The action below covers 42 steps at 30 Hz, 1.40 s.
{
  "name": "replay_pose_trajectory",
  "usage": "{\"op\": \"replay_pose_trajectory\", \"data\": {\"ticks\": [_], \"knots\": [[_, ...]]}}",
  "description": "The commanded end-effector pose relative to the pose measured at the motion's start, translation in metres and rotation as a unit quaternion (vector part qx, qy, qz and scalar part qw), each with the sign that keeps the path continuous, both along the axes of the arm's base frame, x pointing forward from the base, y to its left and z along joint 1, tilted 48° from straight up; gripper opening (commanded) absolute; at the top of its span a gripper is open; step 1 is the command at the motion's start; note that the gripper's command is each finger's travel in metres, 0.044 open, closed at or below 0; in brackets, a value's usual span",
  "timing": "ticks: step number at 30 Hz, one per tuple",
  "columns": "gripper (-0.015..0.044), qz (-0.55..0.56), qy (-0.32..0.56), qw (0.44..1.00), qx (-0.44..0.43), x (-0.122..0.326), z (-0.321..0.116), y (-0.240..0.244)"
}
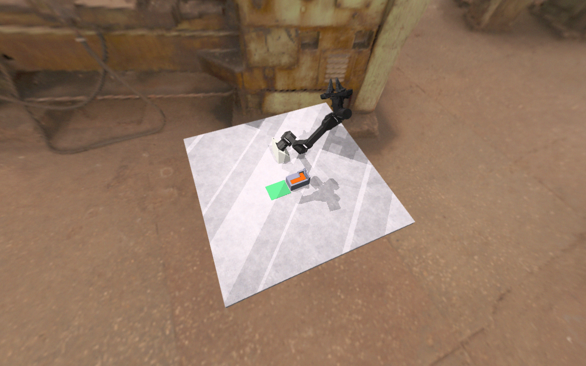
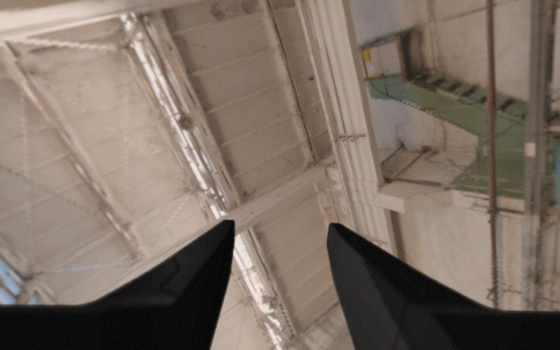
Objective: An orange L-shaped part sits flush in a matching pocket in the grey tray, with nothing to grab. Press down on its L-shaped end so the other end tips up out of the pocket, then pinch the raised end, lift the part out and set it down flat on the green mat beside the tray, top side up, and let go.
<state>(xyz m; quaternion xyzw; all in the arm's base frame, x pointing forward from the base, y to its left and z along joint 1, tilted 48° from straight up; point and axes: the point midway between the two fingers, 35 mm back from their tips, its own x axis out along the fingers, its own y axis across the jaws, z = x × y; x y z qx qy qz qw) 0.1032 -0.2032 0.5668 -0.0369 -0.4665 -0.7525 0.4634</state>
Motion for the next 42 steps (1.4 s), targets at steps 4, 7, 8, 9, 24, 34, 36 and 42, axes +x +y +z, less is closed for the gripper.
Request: {"op": "replay_pose_trajectory", "data": {"ticks": [4, 7, 8, 9, 24, 34, 36, 42], "knots": [[0.0180, -0.098, 0.003, 0.994, -0.043, -0.060, 0.022, 0.030], [0.0180, -0.115, -0.006, 0.992, -0.060, -0.074, 0.024, 0.038], [0.0180, -0.124, -0.009, 0.990, -0.061, -0.080, 0.024, 0.041], [0.0180, -0.137, -0.005, 0.989, -0.065, -0.083, 0.024, 0.044], [0.0180, -0.445, 0.010, 0.891, -0.089, -0.177, 0.028, 0.146], [0.0180, -0.637, -0.084, 0.762, -0.081, -0.215, -0.006, 0.271], [0.0180, -0.672, -0.105, 0.728, -0.081, -0.213, -0.016, 0.298], [0.0180, -0.760, -0.189, 0.616, -0.085, -0.185, -0.059, 0.381]]}}
